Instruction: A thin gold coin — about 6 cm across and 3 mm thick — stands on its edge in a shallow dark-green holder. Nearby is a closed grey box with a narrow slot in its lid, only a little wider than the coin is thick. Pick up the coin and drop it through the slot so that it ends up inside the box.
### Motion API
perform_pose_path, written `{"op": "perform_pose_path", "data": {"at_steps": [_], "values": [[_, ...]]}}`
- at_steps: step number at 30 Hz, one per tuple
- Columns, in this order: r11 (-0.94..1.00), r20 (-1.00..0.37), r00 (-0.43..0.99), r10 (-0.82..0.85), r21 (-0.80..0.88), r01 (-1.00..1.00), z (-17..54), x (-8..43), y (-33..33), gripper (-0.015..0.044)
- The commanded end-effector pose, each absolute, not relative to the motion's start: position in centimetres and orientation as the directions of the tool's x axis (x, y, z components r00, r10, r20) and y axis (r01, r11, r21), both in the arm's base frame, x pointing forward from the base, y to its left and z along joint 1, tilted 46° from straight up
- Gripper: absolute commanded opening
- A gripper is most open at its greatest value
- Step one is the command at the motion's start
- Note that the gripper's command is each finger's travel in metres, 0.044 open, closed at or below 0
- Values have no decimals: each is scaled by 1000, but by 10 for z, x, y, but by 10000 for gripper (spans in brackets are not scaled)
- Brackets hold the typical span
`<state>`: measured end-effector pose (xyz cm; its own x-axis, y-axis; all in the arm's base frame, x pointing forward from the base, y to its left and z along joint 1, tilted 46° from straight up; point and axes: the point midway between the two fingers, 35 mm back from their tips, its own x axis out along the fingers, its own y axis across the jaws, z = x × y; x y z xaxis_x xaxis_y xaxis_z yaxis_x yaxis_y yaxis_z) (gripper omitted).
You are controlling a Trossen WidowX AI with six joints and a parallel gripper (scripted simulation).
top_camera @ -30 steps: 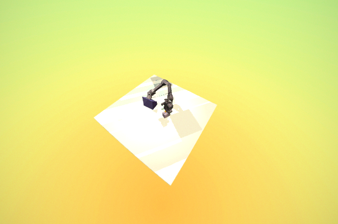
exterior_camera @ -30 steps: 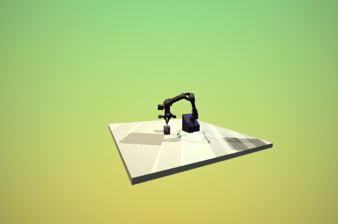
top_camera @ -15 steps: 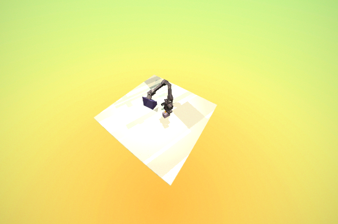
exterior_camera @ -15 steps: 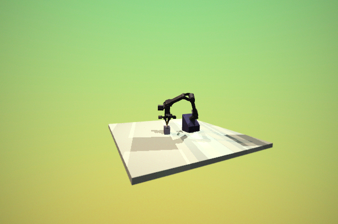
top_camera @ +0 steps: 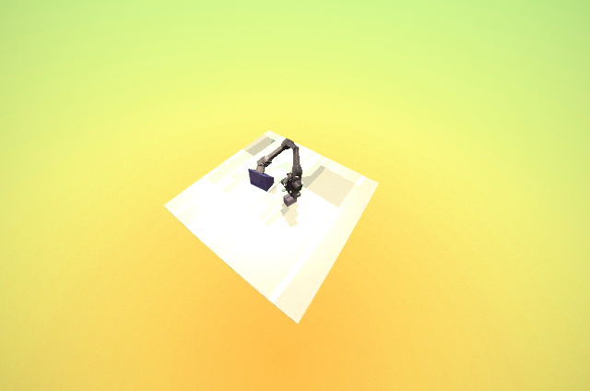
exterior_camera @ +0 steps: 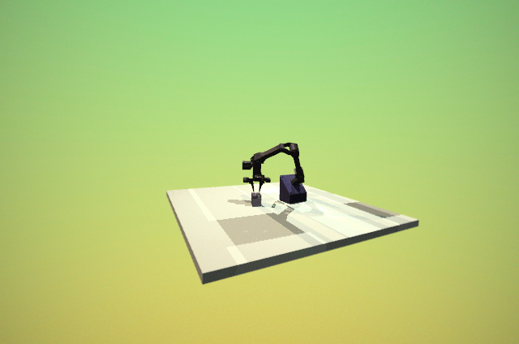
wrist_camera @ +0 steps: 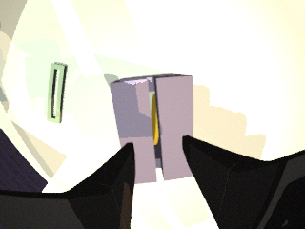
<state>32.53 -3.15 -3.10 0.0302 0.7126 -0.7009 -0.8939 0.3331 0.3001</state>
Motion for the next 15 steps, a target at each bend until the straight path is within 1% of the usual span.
{"op": "perform_pose_path", "data": {"at_steps": [1,8,9,12,15], "values": [[333,-702,32,711,298,-895,-25,325,-38,239],[335,-702,31,711,300,-893,-15,324,-49,423],[336,-702,30,711,302,-892,-10,324,-53,440],[332,-698,26,716,307,-892,9,320,-70,440],[331,-697,25,717,308,-892,13,319,-74,440]]}}
